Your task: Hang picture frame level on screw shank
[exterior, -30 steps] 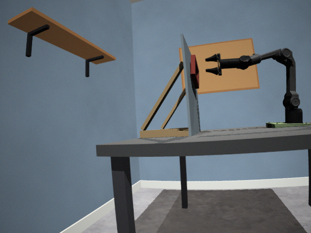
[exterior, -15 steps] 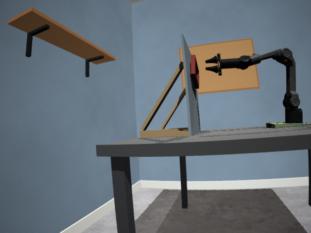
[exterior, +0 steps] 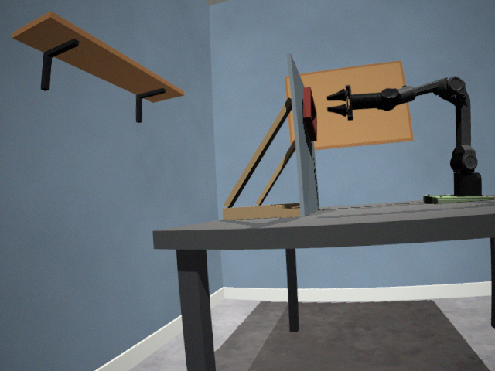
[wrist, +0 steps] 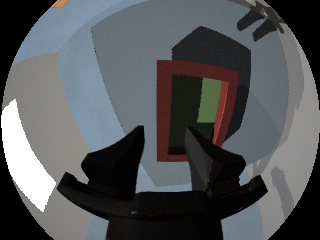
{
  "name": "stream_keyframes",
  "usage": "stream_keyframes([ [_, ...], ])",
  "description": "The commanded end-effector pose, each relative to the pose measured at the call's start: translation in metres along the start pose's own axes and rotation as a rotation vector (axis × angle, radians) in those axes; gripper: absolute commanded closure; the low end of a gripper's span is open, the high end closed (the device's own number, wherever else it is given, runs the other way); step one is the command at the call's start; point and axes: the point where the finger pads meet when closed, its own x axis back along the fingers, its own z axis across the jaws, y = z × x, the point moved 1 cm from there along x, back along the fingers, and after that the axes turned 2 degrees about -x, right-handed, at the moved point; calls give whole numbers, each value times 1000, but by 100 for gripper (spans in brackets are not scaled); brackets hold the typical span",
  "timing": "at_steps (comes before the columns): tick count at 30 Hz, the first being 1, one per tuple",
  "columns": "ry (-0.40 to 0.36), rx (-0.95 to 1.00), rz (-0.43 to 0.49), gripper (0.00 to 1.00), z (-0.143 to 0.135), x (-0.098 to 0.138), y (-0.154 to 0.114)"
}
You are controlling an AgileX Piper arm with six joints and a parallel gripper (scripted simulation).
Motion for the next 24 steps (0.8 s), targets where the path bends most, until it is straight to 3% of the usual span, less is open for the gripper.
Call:
stream_keyframes([
  [1,7,-1,2,37,3,1,-1],
  [24,6,-1,2,37,4,1,-4],
])
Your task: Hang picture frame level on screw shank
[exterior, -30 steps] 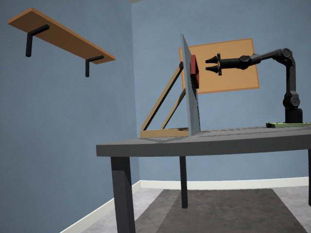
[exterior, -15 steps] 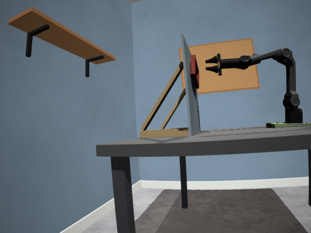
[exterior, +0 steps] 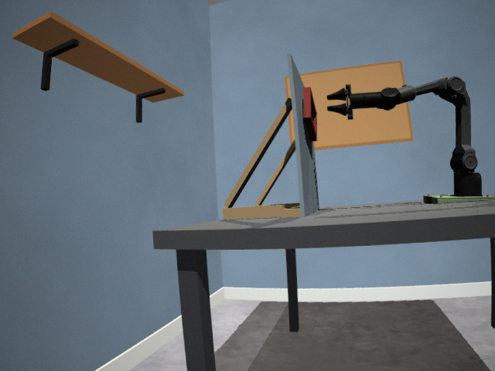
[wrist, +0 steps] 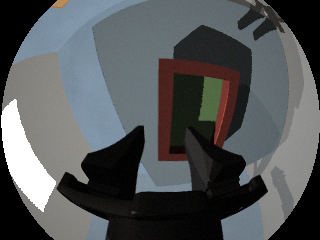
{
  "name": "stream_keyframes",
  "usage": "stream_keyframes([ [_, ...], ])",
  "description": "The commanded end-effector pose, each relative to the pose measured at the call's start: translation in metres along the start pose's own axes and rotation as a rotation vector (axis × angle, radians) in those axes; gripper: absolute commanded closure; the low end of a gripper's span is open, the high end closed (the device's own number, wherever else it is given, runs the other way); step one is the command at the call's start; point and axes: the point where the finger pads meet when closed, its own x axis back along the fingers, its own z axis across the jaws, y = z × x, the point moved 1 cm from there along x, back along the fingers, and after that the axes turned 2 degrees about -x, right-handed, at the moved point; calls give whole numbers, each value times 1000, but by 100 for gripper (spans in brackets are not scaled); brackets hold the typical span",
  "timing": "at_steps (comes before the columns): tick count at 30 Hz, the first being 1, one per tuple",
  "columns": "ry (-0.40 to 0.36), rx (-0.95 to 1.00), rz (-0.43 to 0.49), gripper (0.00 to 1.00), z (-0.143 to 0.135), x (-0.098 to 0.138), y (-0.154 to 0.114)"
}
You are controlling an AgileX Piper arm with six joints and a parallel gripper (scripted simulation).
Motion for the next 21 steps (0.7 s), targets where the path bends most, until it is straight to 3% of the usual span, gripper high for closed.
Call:
stream_keyframes([
  [1,3,-2,3,37,2,1,-1],
  [21,1,-1,2,37,1,-8,-1],
])
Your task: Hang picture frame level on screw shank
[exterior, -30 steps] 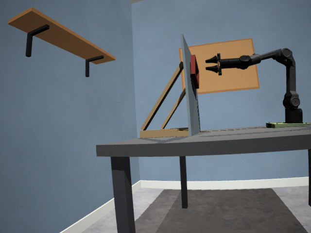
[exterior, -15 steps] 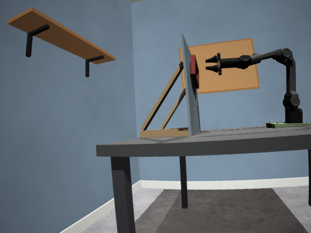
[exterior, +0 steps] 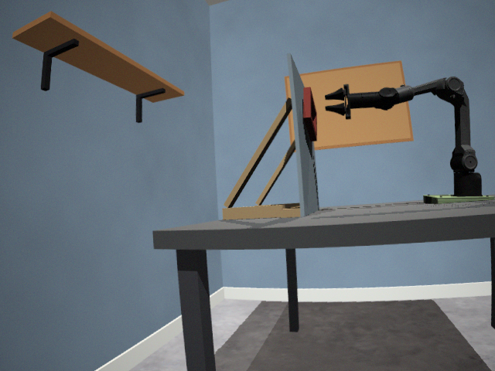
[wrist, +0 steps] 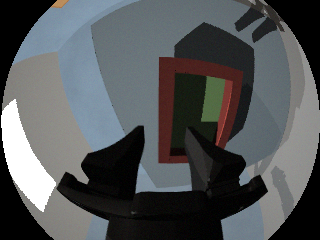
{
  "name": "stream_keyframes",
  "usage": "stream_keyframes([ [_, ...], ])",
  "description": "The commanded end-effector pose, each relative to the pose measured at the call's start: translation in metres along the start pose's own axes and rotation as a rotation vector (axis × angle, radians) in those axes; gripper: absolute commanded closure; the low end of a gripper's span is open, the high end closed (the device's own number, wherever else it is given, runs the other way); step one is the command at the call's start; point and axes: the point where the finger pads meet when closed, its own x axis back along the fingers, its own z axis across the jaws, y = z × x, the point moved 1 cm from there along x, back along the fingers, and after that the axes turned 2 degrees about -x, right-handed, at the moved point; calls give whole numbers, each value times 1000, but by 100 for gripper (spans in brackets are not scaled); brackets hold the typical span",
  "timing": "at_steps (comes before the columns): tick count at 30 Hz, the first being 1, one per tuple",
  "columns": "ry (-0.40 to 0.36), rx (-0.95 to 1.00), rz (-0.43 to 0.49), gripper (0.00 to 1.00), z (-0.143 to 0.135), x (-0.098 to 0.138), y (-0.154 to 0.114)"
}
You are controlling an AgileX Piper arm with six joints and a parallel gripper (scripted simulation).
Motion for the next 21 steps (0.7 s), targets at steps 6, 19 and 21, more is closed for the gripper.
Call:
stream_keyframes([
  [6,0,0,0,37,0,-9,0],
  [19,0,1,0,37,0,-28,0],
  [21,0,1,-1,37,0,-32,0],
])
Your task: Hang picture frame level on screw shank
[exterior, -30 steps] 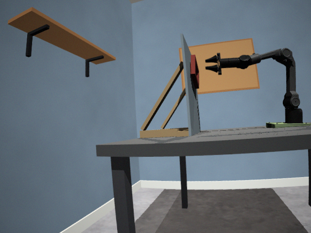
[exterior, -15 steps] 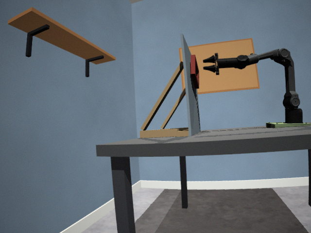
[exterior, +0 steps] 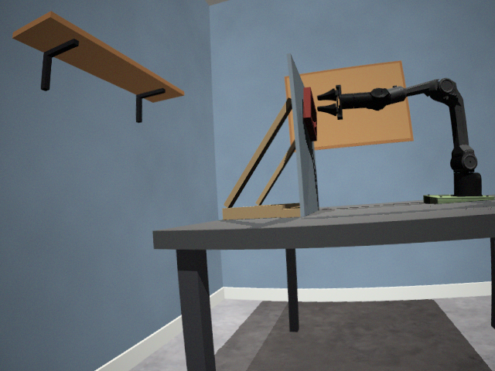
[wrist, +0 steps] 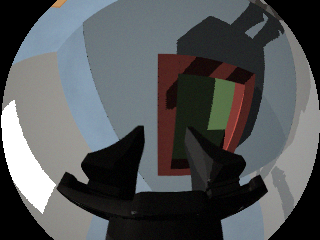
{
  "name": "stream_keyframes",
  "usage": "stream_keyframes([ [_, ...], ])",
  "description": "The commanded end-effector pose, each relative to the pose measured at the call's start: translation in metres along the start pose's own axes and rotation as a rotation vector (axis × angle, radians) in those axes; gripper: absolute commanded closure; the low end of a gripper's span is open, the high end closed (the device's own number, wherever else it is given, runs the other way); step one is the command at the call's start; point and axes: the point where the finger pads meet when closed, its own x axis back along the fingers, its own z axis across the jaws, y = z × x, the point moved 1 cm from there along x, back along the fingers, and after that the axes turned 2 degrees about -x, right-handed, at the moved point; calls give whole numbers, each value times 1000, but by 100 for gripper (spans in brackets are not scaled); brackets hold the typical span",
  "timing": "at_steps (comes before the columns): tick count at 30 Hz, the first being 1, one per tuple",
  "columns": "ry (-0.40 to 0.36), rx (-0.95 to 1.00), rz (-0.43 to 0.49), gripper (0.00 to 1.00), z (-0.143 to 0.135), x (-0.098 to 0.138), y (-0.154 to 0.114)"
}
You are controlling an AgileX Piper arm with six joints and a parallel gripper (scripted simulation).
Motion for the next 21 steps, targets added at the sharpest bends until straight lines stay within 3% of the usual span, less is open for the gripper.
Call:
stream_keyframes([
  [1,-1,1,-1,37,0,-4,1],
  [21,0,1,-1,37,0,-27,1],
])
